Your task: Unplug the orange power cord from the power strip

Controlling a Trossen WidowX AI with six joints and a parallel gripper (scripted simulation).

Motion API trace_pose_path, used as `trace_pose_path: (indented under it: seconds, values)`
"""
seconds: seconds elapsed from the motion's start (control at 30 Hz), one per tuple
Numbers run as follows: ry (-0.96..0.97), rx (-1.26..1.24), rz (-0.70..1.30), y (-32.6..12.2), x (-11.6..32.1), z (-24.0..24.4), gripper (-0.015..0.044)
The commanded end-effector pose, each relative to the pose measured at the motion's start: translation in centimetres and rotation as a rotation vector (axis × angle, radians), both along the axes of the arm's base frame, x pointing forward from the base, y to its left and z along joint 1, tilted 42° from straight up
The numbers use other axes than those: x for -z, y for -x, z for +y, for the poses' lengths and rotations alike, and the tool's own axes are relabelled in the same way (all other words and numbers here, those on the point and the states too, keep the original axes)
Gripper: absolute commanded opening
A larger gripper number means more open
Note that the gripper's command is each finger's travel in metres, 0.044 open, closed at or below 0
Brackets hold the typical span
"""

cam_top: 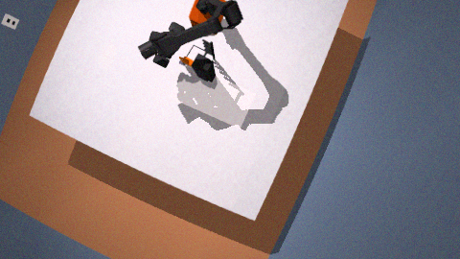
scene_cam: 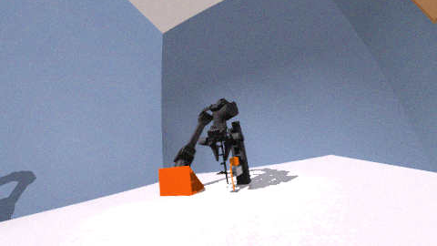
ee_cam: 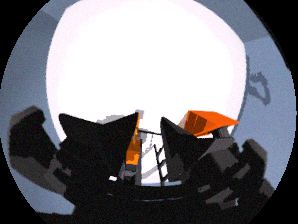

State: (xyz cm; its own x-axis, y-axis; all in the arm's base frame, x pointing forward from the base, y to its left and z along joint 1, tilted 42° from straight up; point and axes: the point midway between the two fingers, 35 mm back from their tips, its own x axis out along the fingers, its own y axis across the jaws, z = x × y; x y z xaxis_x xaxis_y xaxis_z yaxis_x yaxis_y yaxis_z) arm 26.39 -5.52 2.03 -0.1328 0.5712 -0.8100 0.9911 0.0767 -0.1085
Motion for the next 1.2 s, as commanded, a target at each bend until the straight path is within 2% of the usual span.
trace_pose_path:
  seconds: [0.0,1.17]
  values:
    - [-0.108,0.088,-0.010,-1.5,-2.7,2.7,0.0160]
    - [-0.109,0.088,-0.009,-1.8,-5.2,5.6,0.0160]
